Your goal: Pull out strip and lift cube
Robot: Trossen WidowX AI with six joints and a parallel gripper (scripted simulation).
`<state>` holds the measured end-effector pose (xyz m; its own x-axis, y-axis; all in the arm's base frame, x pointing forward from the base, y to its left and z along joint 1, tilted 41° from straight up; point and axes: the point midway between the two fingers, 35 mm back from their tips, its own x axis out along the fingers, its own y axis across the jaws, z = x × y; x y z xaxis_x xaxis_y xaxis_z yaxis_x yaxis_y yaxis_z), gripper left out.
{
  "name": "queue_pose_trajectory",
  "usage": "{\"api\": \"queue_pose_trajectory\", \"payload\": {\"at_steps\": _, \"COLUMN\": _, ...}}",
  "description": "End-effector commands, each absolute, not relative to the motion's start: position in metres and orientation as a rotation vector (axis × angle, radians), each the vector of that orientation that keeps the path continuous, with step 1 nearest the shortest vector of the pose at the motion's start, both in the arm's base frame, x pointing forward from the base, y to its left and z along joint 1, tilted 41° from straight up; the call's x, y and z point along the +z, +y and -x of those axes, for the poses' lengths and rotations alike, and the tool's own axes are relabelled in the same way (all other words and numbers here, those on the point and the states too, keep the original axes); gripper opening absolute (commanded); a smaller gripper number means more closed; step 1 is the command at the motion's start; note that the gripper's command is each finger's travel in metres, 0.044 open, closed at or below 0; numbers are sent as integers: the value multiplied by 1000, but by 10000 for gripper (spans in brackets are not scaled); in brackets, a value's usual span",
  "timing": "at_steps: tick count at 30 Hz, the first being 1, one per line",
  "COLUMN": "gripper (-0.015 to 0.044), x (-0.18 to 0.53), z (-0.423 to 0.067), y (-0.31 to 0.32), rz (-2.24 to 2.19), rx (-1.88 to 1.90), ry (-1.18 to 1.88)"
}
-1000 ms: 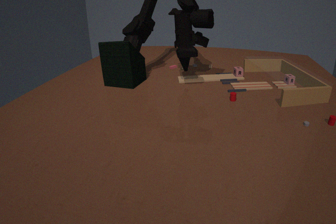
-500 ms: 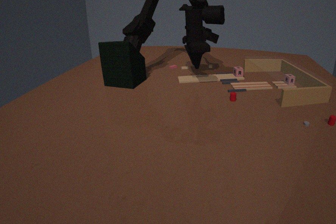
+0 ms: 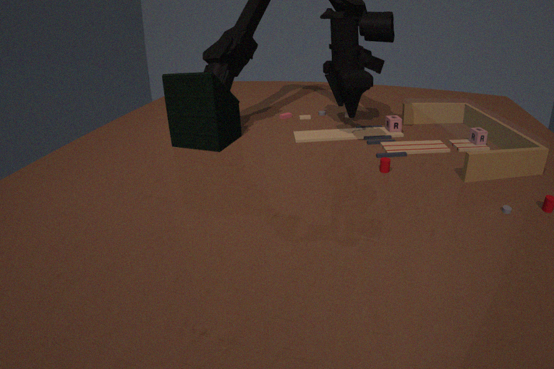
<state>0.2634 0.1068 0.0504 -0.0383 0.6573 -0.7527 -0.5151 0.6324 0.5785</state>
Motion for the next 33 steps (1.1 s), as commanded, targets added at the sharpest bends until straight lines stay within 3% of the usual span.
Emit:
{"api": "queue_pose_trajectory", "payload": {"at_steps": 1, "gripper": 440, "x": 57, "z": -276, "y": 112, "rz": -143, "rx": 950, "ry": 1303}}
{"api": "queue_pose_trajectory", "payload": {"at_steps": 31, "gripper": 440, "x": 97, "z": -363, "y": 145, "rz": -142, "rx": 951, "ry": 1297}}
{"api": "queue_pose_trajectory", "payload": {"at_steps": 33, "gripper": 387, "x": 96, "z": -363, "y": 146, "rz": -142, "rx": 951, "ry": 1297}}
